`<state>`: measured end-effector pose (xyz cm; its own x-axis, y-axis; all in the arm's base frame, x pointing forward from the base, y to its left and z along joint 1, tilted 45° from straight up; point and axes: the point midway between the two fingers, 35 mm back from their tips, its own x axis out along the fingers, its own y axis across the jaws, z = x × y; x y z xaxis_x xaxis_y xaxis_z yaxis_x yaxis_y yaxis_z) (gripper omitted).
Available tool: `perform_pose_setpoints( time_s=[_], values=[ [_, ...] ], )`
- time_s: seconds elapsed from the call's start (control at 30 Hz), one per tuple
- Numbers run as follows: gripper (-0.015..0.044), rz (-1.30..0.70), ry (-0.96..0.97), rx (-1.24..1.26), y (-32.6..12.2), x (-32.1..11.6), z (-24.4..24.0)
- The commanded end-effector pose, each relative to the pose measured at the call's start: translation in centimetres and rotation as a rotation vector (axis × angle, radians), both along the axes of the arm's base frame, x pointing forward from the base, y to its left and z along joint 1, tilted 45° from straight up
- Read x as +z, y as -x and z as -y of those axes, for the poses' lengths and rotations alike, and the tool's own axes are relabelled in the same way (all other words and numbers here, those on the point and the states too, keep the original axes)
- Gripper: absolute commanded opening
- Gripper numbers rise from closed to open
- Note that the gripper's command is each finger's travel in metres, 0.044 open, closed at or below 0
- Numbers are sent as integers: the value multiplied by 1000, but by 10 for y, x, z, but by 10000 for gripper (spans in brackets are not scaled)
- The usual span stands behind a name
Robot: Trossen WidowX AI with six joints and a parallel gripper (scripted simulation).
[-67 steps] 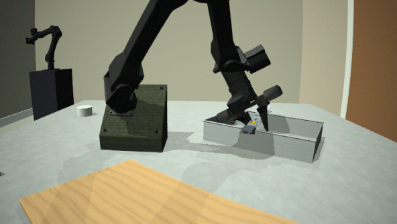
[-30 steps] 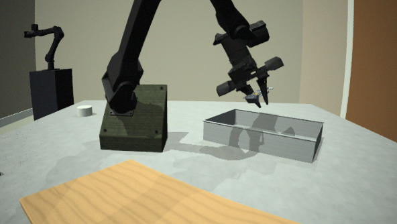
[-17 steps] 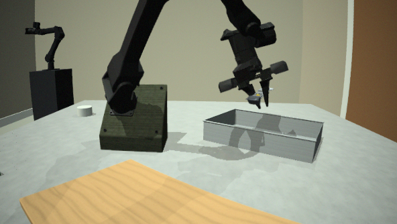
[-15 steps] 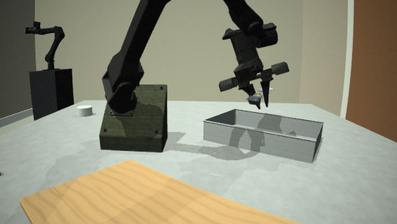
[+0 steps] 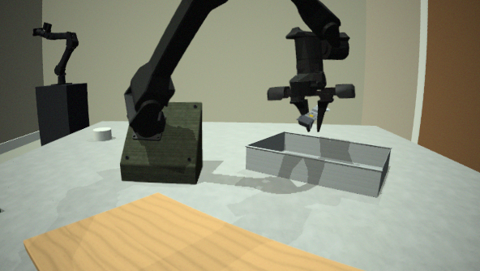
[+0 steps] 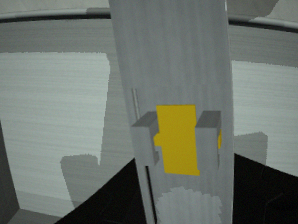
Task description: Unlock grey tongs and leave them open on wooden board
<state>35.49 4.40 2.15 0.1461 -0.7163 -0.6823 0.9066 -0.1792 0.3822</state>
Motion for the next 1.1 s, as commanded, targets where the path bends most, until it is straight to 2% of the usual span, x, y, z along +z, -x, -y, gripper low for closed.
perform_pose_setpoints(
  time_s=[0.0,0.43,1.07],
  values=[
    [-150,-31,-25,-49,1,2,-1],
    [-150,-77,-30,-61,3,7,5],
    [-150,-351,-11,216,0,60,71]
  ],
)
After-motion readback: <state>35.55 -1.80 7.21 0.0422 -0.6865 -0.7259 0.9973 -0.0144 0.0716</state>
